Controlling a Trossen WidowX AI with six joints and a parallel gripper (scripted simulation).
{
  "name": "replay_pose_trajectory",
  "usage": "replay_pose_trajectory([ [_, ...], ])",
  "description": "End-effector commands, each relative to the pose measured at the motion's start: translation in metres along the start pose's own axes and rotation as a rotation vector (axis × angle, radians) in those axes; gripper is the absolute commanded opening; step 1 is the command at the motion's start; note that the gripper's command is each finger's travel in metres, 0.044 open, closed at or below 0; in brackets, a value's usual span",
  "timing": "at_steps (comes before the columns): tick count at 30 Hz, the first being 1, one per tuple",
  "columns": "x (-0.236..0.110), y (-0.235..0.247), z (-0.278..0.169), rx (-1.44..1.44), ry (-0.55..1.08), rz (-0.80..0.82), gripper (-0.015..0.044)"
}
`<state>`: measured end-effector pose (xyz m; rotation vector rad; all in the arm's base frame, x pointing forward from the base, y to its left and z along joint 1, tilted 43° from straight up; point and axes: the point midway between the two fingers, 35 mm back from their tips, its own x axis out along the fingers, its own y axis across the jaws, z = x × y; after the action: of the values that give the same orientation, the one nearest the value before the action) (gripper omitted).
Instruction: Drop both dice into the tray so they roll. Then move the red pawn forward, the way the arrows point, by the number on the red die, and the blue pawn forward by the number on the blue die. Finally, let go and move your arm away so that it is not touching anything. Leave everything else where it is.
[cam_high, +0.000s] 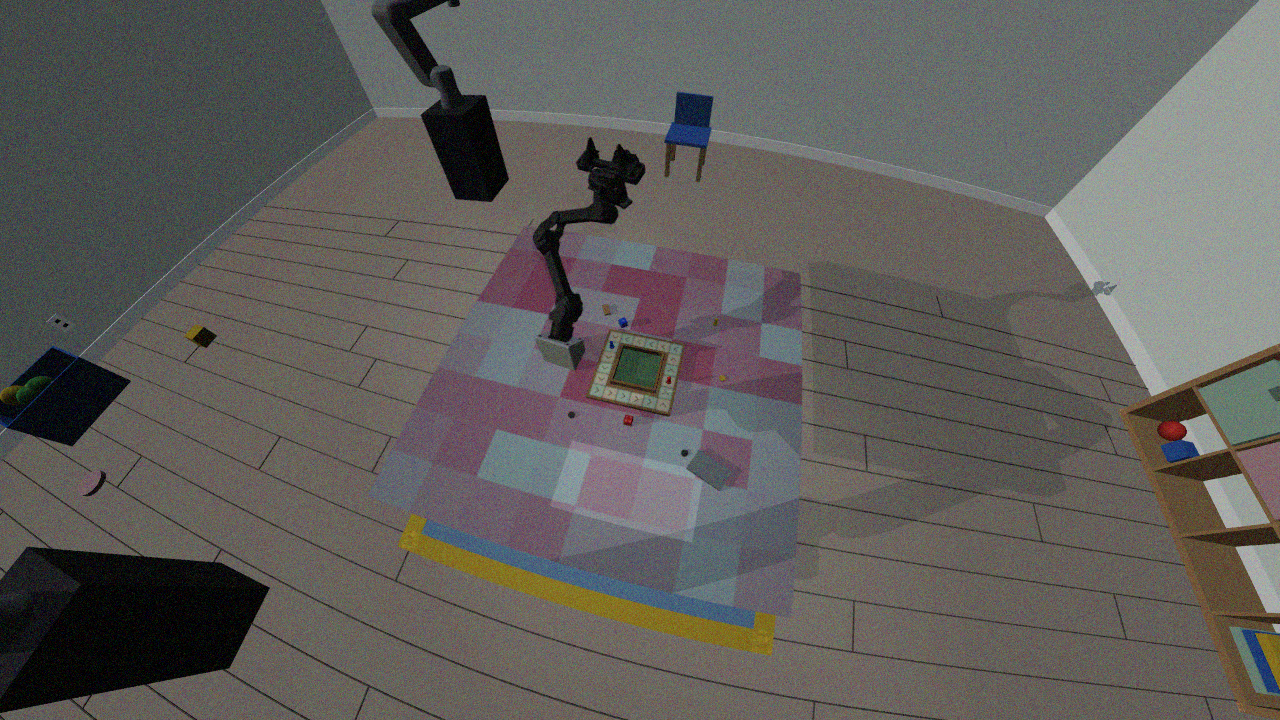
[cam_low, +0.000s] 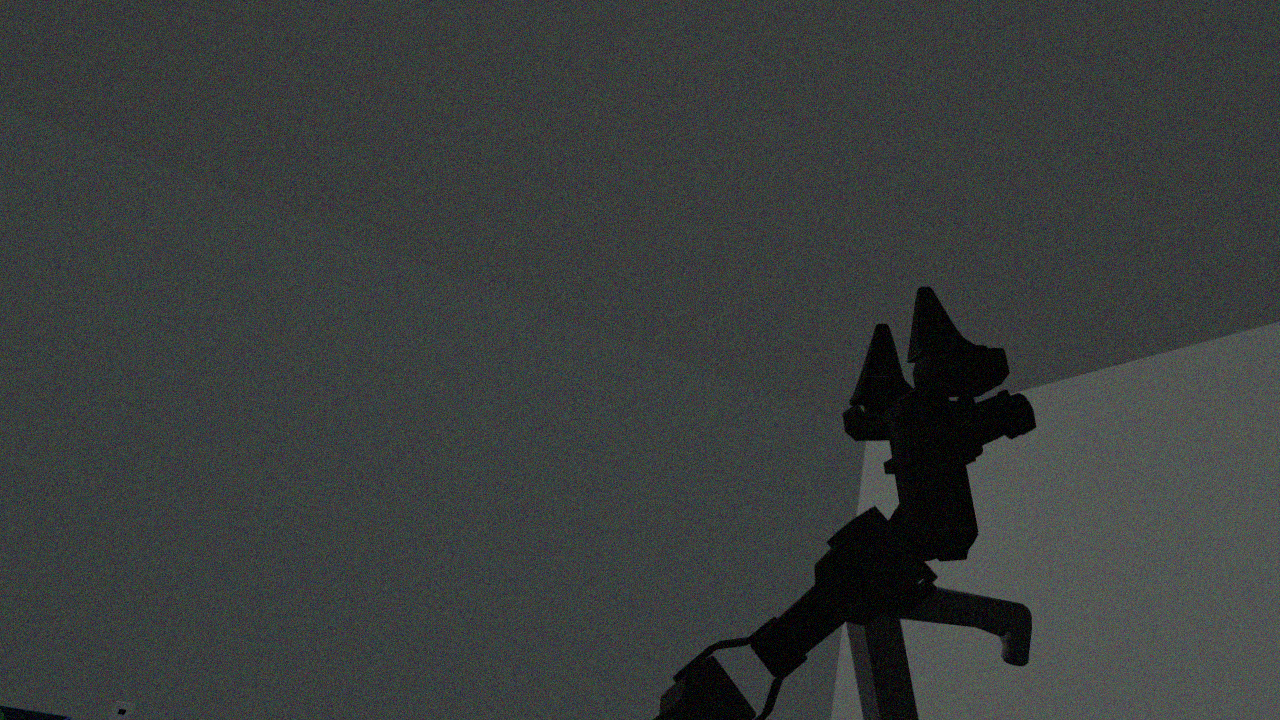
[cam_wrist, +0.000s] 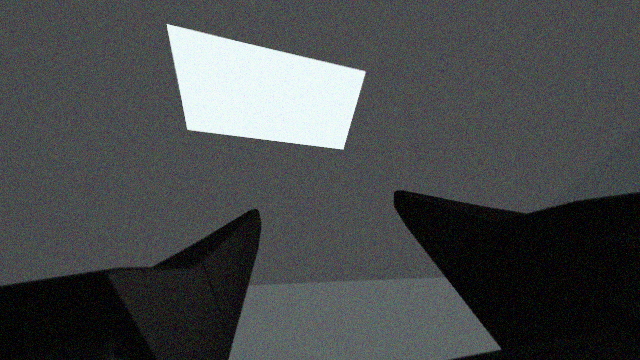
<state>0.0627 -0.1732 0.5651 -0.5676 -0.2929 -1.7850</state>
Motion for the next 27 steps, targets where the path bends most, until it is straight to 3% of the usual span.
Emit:
replay_pose_trajectory([
  [1, 0.0, 0.002, 0.0, -0.01, -0.004, 0.003, 0.0374],
  [5, 0.006, 0.051, -0.005, -0.176, -0.058, 0.098, 0.0275],
  [15, 0.0, 0.204, -0.062, -0.487, -0.105, 0.495, 0.0275],
  [27, -0.053, 0.335, -0.197, -0.725, 0.014, 1.036, 0.0275],
])
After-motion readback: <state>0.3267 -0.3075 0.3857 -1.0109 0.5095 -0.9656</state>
